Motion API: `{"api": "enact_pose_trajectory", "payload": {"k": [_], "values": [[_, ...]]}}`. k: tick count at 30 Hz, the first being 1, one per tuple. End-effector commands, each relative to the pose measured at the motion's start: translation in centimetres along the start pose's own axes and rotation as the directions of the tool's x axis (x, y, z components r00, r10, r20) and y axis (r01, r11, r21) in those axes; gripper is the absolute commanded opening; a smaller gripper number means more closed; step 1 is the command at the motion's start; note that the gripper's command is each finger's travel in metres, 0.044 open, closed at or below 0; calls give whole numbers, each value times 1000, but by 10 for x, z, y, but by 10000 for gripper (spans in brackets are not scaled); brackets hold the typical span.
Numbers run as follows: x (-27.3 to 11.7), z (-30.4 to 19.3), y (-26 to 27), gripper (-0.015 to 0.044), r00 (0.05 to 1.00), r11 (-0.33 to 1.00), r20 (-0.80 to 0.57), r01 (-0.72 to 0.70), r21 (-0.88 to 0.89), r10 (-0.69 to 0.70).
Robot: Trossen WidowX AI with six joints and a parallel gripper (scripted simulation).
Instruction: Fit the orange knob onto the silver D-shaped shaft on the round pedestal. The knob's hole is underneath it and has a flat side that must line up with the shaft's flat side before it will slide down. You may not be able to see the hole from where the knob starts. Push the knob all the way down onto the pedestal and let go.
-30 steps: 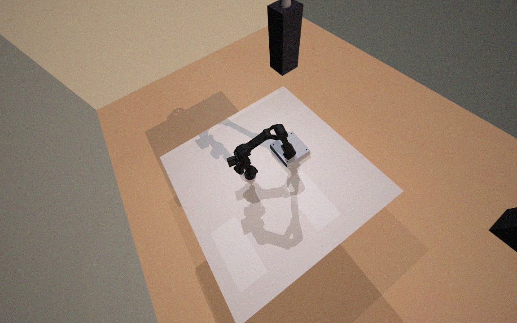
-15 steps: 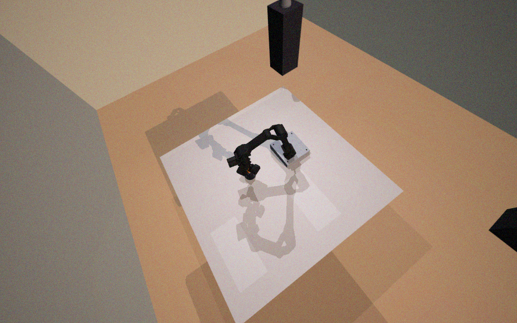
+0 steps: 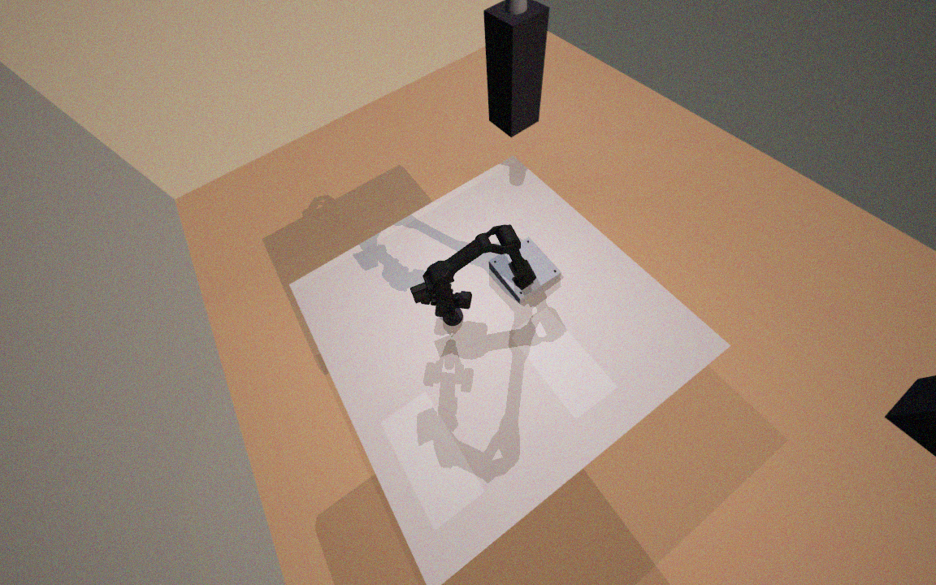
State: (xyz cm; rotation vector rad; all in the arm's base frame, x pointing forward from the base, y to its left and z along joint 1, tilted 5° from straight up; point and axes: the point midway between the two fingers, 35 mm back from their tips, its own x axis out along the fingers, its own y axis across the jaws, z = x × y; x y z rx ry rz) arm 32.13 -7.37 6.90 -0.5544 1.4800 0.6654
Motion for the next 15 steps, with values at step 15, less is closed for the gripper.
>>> {"api": "enact_pose_trajectory", "payload": {"k": [15], "values": [[0,1,1,0,1000,896,-1,1,-443,-2]]}}
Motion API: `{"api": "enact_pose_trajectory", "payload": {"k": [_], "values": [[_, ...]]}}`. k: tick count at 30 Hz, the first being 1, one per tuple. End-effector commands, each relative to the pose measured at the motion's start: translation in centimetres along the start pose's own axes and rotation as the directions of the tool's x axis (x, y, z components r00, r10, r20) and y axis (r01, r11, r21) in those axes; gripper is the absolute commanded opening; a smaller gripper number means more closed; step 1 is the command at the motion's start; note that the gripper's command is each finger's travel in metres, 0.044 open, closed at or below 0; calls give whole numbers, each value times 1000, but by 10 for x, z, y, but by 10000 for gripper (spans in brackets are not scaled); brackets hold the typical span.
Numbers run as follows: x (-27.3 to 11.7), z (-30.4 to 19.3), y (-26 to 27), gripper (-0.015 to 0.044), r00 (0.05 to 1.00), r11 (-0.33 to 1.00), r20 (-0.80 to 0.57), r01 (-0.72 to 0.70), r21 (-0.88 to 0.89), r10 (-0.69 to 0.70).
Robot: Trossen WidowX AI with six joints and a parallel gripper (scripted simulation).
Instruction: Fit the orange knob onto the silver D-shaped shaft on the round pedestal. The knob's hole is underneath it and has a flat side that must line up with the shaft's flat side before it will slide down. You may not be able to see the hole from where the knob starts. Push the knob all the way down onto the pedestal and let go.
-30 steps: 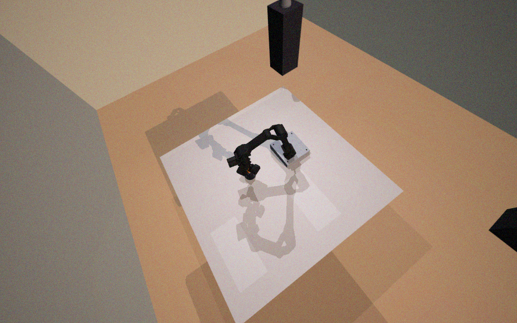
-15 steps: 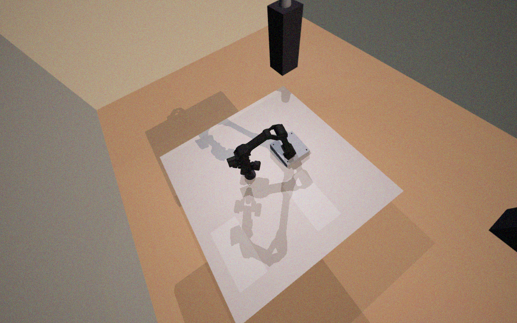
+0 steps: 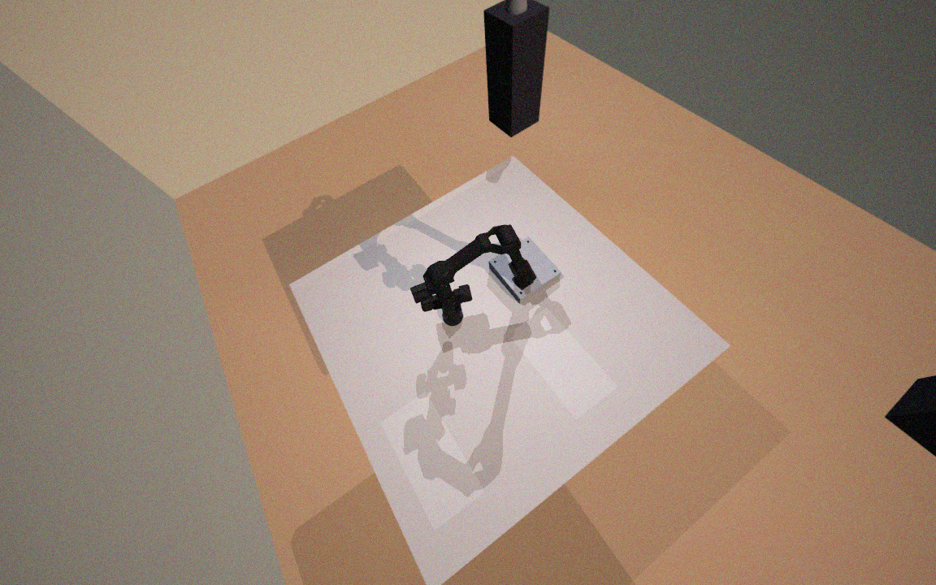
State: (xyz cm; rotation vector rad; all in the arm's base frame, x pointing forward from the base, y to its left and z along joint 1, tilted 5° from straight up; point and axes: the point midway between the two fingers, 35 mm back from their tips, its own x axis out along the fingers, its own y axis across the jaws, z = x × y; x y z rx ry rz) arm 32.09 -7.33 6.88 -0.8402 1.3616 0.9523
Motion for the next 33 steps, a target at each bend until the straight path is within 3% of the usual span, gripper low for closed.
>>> {"api": "enact_pose_trajectory", "payload": {"k": [1,21,33], "values": [[0,1,0,0,1000,994,-2,2,-108,-2],[0,-1,-1,0,1000,845,-2,1,-534,-2],[0,0,0,0,1000,642,-2,0,-767,-2]]}}
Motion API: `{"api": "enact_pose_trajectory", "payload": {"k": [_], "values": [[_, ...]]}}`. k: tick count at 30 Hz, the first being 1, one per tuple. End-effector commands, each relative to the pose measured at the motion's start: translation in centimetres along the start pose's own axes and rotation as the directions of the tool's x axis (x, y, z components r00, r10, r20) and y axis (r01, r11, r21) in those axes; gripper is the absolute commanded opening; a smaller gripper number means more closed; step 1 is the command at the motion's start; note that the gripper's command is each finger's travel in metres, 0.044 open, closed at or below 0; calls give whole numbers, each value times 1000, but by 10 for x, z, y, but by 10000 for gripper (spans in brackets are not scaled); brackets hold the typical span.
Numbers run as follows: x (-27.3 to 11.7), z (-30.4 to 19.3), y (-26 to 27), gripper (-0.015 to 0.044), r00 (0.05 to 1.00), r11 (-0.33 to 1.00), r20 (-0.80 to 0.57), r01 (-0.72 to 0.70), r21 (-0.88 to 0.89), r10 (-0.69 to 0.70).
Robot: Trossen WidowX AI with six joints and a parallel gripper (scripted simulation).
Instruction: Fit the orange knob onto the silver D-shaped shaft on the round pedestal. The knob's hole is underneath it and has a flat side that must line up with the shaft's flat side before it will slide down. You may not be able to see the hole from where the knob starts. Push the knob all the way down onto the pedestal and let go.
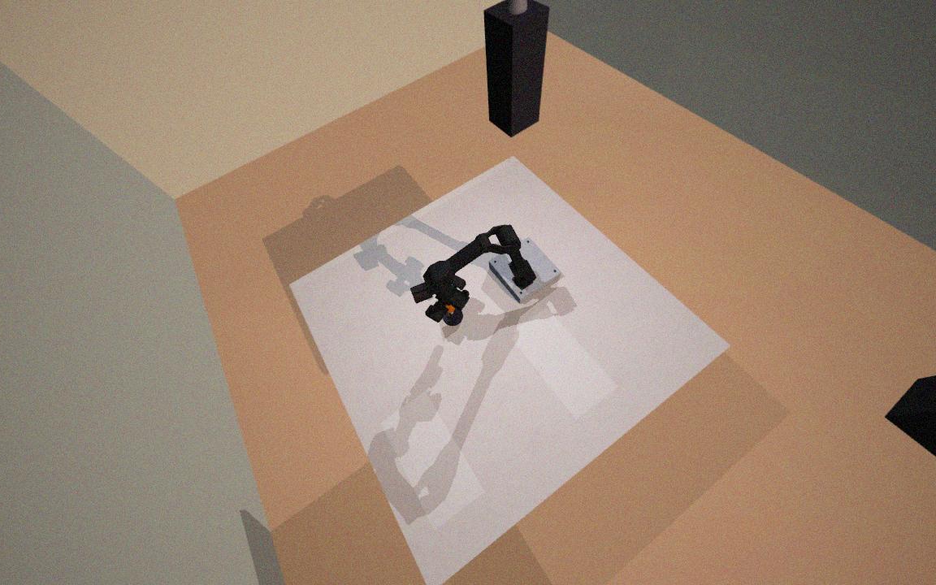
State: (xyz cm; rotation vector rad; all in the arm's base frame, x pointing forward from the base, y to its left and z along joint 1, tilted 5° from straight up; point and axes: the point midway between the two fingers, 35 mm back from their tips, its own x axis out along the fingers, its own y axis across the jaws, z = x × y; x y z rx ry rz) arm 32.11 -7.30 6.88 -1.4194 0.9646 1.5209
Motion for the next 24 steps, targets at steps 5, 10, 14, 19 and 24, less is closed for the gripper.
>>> {"api": "enact_pose_trajectory", "payload": {"k": [5,10,14,19,24], "values": [[0,0,0,0,1000,979,-3,0,-203,0],[0,-1,1,0,1000,976,-3,-1,-220,0],[7,-1,1,0,1000,976,-3,-1,-220,0],[22,-1,1,0,1000,976,-2,-1,-220,0],[26,-1,1,0,1000,976,-2,-1,-220,0]]}}
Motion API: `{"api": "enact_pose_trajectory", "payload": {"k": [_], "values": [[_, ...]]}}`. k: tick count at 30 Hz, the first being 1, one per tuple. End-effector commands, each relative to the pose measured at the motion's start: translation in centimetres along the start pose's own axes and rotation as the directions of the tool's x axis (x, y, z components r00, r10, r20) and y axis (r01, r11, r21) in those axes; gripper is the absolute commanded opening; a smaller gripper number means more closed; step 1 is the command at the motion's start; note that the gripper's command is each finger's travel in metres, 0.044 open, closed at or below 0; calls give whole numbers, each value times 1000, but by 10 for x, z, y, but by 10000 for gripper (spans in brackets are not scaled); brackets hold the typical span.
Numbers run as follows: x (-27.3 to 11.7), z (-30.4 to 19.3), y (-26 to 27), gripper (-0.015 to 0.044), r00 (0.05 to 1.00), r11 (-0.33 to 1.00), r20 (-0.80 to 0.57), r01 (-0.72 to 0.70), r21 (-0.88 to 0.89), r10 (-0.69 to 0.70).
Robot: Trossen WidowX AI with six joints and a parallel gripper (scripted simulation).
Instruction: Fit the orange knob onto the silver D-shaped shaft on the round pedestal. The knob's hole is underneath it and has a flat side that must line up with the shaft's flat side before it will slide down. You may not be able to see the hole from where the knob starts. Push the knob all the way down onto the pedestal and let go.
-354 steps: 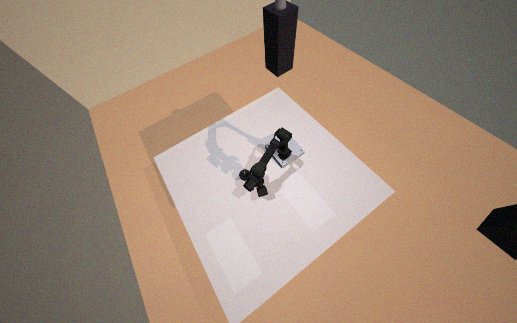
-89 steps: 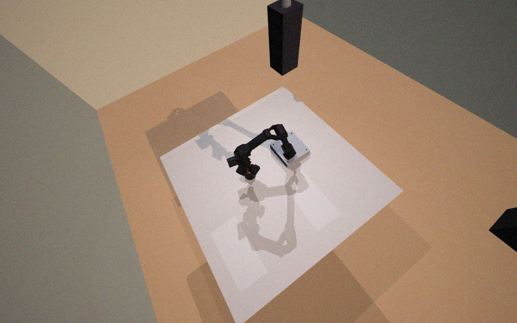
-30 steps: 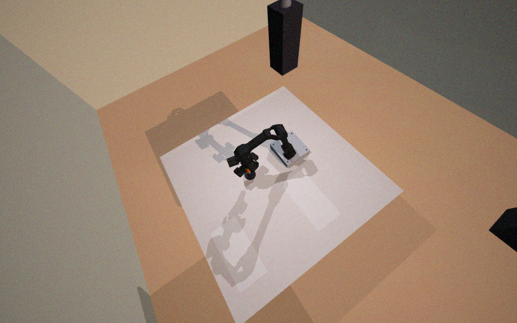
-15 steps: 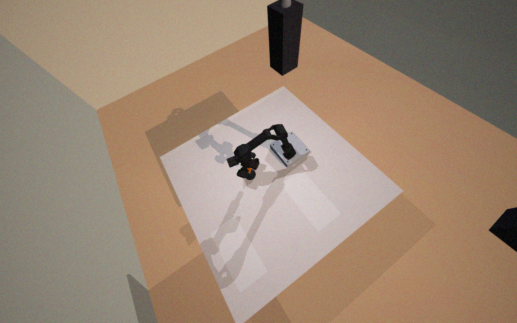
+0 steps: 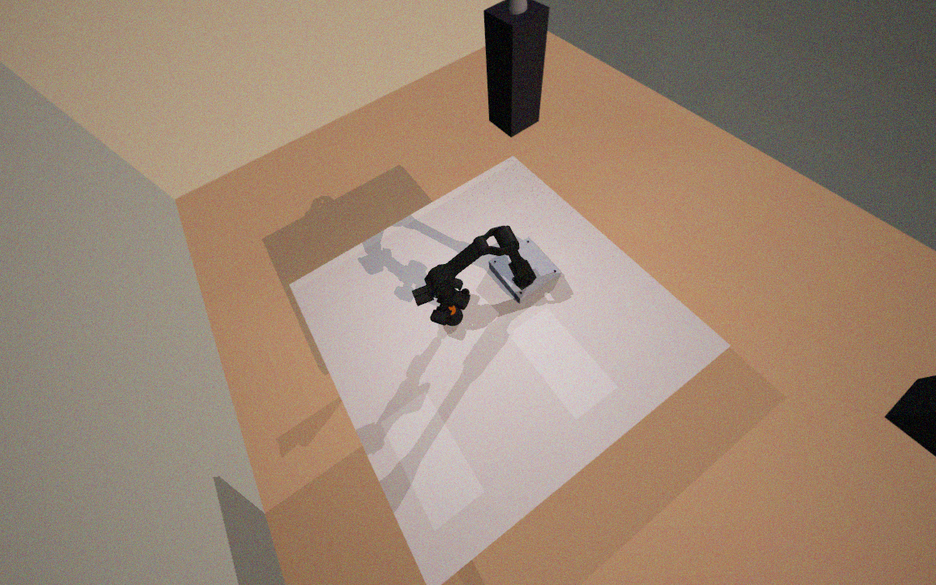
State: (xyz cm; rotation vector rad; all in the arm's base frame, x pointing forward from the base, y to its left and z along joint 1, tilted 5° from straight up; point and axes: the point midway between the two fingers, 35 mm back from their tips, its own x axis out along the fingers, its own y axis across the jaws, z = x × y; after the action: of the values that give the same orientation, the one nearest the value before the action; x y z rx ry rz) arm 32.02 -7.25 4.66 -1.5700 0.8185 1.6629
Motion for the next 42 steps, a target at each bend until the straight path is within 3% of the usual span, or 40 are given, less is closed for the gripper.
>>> {"api": "enact_pose_trajectory", "payload": {"k": [1,42], "values": [[3,0,0,0,1000,1000,-1,-2,-6,2],[6,0,0,0,1000,1000,-1,-2,-2,2]]}}
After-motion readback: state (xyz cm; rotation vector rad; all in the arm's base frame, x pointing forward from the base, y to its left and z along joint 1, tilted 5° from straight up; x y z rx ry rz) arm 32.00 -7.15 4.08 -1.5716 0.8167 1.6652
